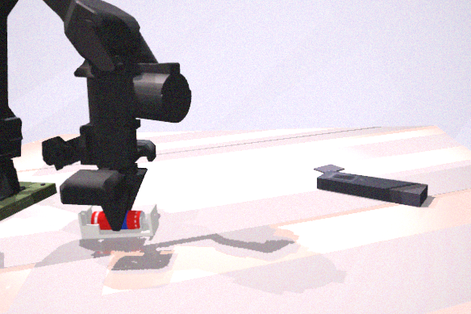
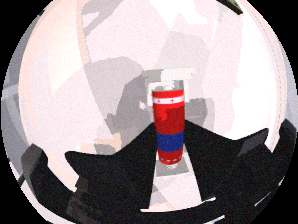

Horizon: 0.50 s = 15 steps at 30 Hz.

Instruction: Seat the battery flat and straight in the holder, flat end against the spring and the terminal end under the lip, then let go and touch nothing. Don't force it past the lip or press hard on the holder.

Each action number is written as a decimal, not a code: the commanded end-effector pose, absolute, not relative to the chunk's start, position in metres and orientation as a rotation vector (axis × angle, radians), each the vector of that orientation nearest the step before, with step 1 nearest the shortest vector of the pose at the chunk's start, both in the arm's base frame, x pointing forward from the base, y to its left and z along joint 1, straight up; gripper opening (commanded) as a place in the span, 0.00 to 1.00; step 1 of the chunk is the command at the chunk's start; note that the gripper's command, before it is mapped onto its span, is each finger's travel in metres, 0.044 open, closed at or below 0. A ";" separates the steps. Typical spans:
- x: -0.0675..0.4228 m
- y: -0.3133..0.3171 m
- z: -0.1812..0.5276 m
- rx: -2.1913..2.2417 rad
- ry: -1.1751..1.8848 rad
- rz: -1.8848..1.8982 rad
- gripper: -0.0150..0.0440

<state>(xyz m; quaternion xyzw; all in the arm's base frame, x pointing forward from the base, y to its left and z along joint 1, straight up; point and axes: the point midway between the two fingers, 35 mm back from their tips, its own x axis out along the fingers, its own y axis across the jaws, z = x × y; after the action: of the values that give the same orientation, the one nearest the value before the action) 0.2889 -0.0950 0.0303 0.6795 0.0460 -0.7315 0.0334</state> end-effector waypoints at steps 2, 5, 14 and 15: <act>0.293 -0.094 0.031 2.116 0.155 -2.221 0.40; 0.291 -0.094 0.031 2.116 0.154 -2.220 0.40; 0.283 -0.095 0.030 2.116 0.152 -2.219 0.40; 0.282 -0.095 0.030 2.116 0.152 -2.219 0.40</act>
<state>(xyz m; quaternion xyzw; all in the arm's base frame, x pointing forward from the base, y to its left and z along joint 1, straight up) 0.2859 -0.0950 0.0298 0.6885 0.0479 -0.7228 0.0343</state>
